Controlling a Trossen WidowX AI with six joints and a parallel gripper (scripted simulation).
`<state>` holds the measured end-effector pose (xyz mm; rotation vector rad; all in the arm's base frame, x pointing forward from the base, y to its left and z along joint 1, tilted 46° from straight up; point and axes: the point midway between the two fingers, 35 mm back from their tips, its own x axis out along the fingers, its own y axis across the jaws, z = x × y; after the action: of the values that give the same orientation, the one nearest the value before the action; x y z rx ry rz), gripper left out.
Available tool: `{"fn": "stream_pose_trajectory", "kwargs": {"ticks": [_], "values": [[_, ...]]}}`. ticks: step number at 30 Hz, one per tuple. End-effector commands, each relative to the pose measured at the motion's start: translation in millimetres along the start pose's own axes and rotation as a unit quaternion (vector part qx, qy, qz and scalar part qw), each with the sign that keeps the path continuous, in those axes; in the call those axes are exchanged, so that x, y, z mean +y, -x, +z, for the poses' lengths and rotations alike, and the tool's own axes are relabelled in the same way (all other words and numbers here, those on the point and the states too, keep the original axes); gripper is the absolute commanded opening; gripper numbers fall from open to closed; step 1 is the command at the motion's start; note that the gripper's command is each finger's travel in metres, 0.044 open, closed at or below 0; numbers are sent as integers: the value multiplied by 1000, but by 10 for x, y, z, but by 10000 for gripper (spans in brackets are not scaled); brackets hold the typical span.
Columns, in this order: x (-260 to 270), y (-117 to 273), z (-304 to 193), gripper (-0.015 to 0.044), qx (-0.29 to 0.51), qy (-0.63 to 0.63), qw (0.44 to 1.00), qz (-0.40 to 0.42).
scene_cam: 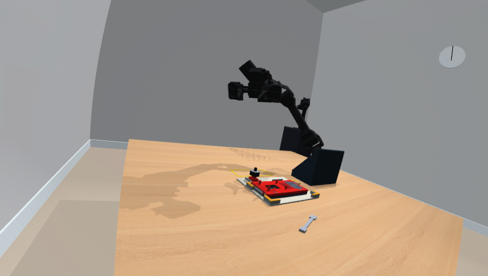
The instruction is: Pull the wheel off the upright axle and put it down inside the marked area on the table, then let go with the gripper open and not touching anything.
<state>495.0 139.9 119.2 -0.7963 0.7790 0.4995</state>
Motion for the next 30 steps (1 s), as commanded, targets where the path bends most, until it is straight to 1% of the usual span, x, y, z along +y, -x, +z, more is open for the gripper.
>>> {"fn": "stream_pose_trajectory", "kwargs": {"ticks": [1, 5, 10, 15, 20, 25, 30], "values": [[82, -101, -365, 300, 79, -63, 995, 1], [151, -132, -713, 300, 157, -124, 980, -12], [234, -99, -1164, 300, 258, -194, 946, -45], [293, 8, -1572, 300, 347, -246, 900, -95], [322, 193, -1954, 300, 428, -280, 843, -166], [313, 383, -2215, 300, 479, -292, 794, -235], [312, 390, -2223, 300, 481, -292, 792, -237]]}}
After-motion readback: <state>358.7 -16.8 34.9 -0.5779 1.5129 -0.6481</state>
